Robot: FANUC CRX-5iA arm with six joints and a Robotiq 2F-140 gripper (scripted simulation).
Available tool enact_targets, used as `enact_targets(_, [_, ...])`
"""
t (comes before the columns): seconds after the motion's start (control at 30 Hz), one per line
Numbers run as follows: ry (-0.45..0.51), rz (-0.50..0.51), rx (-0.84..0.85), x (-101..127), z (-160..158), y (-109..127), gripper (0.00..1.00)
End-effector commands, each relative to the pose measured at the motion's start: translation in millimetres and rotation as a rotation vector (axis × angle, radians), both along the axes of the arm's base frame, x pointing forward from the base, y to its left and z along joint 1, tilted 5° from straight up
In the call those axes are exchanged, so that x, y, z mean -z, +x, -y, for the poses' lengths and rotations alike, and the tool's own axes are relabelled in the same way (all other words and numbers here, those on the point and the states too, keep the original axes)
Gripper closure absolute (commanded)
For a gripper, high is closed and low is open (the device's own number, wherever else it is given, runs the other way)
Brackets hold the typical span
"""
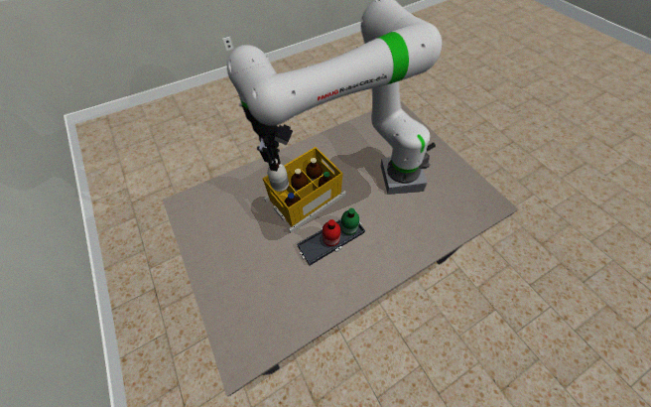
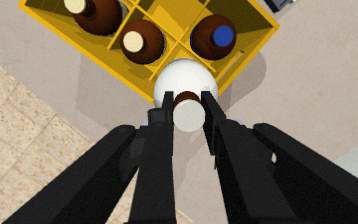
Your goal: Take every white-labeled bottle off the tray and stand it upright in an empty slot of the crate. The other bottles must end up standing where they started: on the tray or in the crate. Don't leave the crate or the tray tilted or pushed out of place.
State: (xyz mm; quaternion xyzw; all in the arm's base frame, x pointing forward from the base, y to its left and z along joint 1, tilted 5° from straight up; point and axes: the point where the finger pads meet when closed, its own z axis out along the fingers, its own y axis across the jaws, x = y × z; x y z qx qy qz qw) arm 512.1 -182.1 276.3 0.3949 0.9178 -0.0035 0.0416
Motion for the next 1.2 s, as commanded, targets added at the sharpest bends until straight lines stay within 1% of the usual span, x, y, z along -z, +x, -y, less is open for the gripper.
enact_targets(0.0, [-0.001,0.002,0.0,2,0,0,0.9])
enact_targets(0.73, [-0.001,0.002,0.0,23,1,2,0.9])
enact_targets(1.17, [-0.001,0.002,0.0,39,2,3,0.9])
